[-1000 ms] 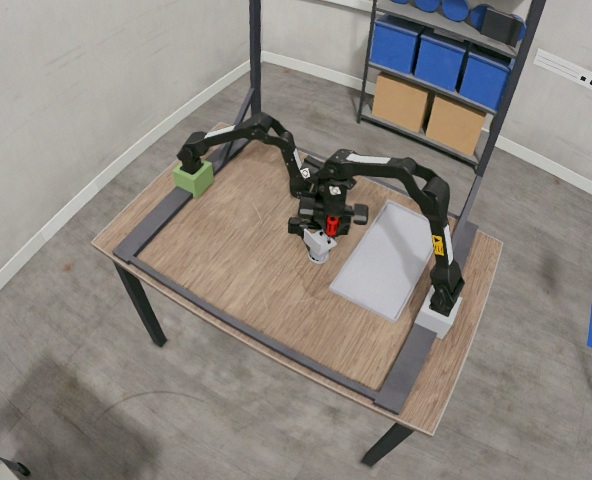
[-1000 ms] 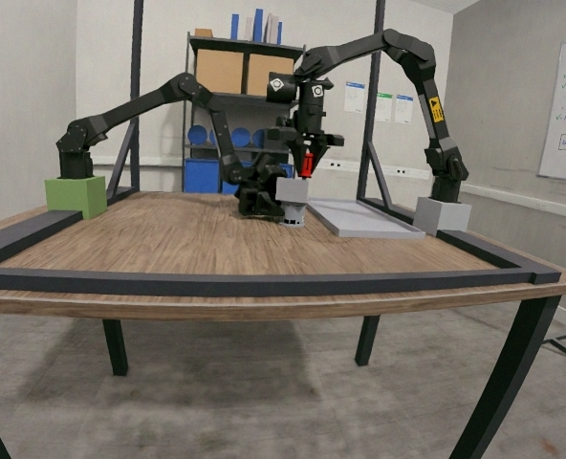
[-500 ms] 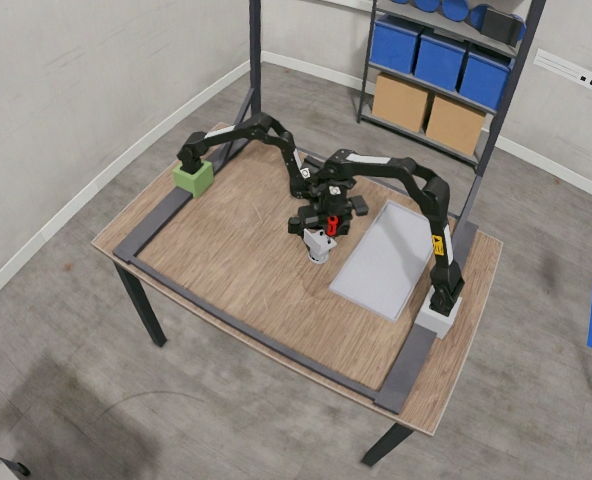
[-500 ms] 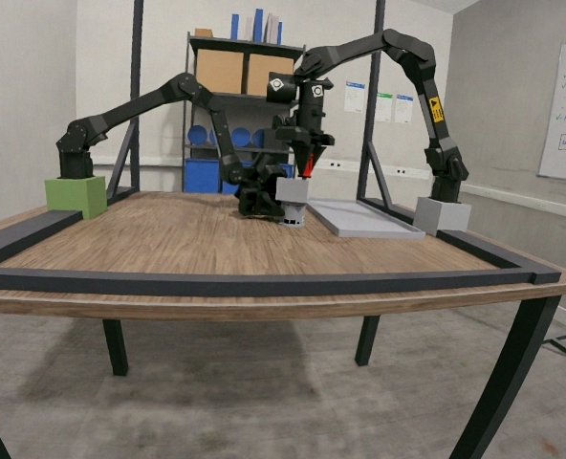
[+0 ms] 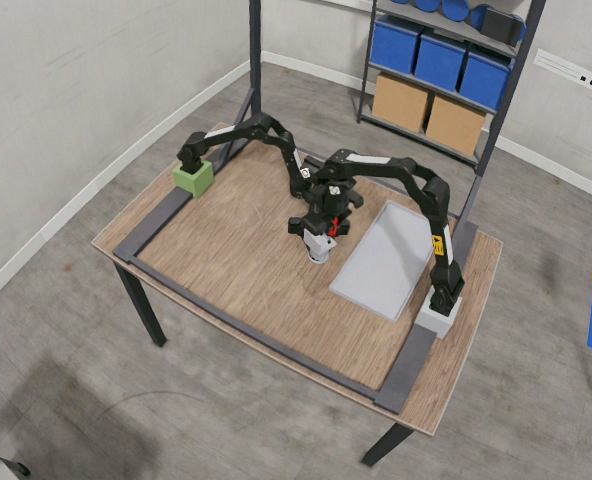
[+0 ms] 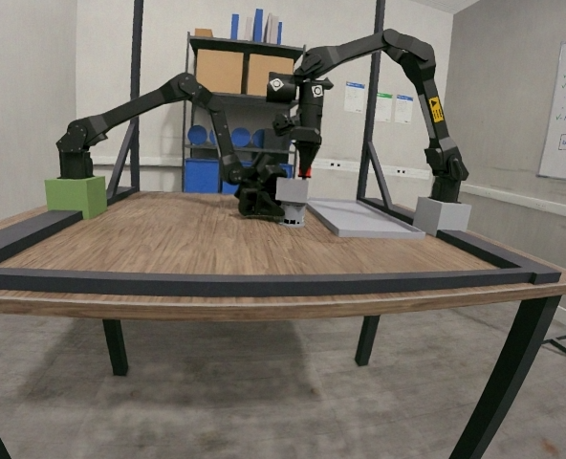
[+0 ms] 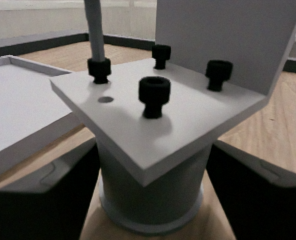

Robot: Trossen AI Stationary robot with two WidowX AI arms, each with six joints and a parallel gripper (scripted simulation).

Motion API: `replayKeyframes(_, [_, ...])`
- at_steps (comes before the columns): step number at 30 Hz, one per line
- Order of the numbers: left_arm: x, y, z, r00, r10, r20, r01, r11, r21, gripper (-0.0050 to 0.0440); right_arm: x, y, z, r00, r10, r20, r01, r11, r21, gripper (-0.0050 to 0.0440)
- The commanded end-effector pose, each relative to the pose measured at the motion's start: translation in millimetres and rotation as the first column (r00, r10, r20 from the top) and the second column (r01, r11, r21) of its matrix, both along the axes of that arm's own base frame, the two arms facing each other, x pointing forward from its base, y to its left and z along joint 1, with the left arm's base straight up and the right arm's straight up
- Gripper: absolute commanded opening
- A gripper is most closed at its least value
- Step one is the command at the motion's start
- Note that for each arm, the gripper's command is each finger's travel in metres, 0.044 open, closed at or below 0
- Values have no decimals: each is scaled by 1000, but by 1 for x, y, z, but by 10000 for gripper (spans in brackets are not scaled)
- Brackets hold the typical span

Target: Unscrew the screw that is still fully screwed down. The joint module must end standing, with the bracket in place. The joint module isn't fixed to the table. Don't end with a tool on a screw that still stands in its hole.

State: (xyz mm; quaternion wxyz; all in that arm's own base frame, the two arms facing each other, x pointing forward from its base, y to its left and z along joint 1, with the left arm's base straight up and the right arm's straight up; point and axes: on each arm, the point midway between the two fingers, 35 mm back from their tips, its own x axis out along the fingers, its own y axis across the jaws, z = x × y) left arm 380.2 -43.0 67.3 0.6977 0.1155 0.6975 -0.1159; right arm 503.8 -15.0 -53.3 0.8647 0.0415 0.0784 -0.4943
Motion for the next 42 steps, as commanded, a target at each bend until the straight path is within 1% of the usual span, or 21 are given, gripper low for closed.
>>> replayKeyframes(1, [6, 1, 4, 986, 165, 20, -165, 986, -1, 130, 7, -1, 14, 999, -6, 35, 6, 1000, 7, 245])
replayKeyframes(5, [6, 1, 4, 945, 325, 18, -325, 946, -5, 130, 7, -1, 14, 999, -6, 35, 6, 1000, 7, 245])
replayKeyframes(10, [5, 1, 4, 945, 325, 18, -325, 946, -5, 130, 7, -1, 14, 999, -6, 35, 6, 1000, 7, 245])
replayKeyframes(16, [5, 1, 4, 837, 548, 15, -547, 837, -9, 130, 7, -1, 14, 999, -6, 35, 6, 1000, 7, 245])
replayKeyframes(22, [5, 1, 4, 677, 736, 10, -736, 677, -13, 130, 7, -1, 14, 999, -6, 35, 6, 1000, 7, 245])
replayKeyframes(27, [5, 1, 4, 677, 736, 10, -736, 677, -13, 130, 7, -1, 14, 999, -6, 35, 6, 1000, 7, 245])
replayKeyframes(33, [5, 1, 4, 475, 880, 5, -880, 475, -15, 130, 7, -1, 14, 999, -6, 35, 6, 1000, 7, 245])
replayKeyframes(39, [5, 1, 4, 245, 969, 0, -969, 245, -15, 130, 7, -1, 14, 999, -6, 35, 6, 1000, 7, 245])
replayKeyframes(42, [5, 1, 4, 245, 969, 1, -969, 245, -15, 130, 7, -1, 14, 999, -6, 35, 6, 1000, 7, 245])
